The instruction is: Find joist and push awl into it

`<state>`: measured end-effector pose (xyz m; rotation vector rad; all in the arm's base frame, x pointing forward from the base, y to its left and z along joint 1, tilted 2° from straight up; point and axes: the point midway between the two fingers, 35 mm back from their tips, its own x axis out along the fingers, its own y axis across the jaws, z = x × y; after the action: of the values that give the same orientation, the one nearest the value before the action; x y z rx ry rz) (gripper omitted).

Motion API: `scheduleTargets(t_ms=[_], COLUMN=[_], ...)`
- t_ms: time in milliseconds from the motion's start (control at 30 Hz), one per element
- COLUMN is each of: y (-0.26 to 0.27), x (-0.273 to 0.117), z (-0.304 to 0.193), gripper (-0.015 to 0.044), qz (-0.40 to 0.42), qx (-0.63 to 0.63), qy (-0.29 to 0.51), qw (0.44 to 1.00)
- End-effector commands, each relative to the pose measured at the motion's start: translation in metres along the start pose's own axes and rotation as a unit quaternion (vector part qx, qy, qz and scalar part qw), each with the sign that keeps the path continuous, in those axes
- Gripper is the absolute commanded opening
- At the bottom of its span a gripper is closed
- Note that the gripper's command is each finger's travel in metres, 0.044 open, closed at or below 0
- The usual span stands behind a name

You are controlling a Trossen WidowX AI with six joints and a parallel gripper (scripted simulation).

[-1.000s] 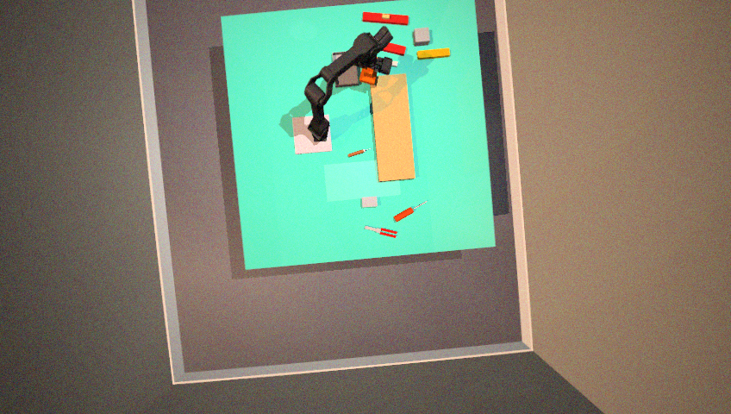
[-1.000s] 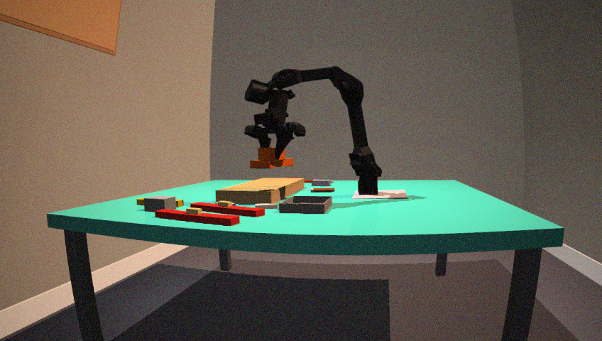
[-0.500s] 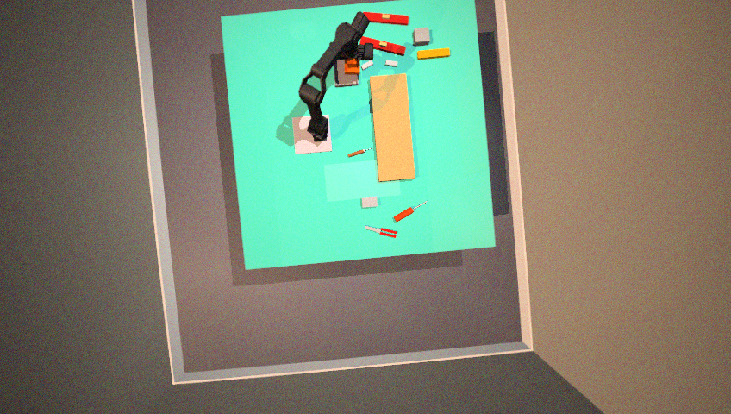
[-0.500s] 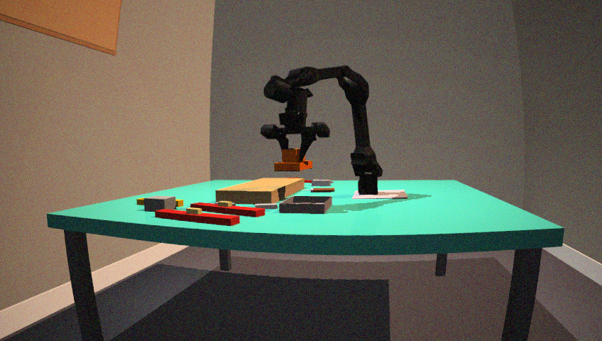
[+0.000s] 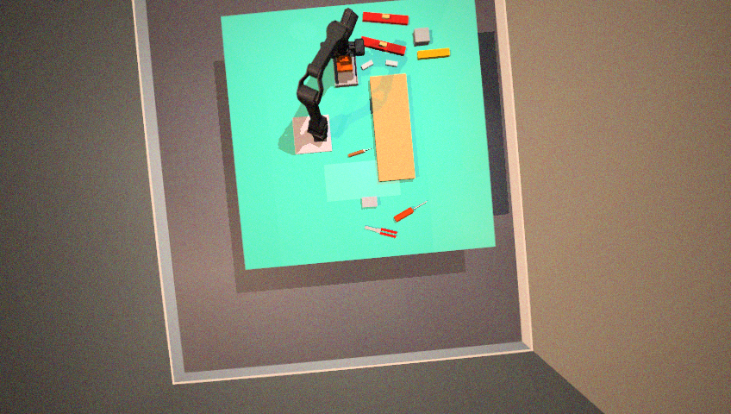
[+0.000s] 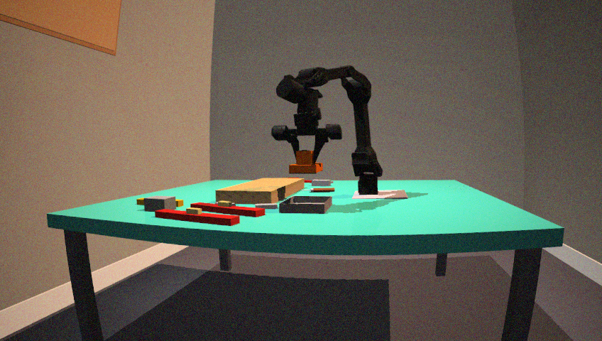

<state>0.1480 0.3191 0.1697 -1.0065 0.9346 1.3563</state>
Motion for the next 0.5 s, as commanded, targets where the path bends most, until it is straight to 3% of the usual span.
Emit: scheduleTargets(t_ms=[0, 467], y=[0.0, -0.001], x=[0.006, 0.027], z=[0.0, -0.005], gripper=[0.0, 0.0], qz=[-0.001, -0.001], qx=[0.001, 0.001], qy=[0.0, 0.0], qw=[1.0, 1.0])
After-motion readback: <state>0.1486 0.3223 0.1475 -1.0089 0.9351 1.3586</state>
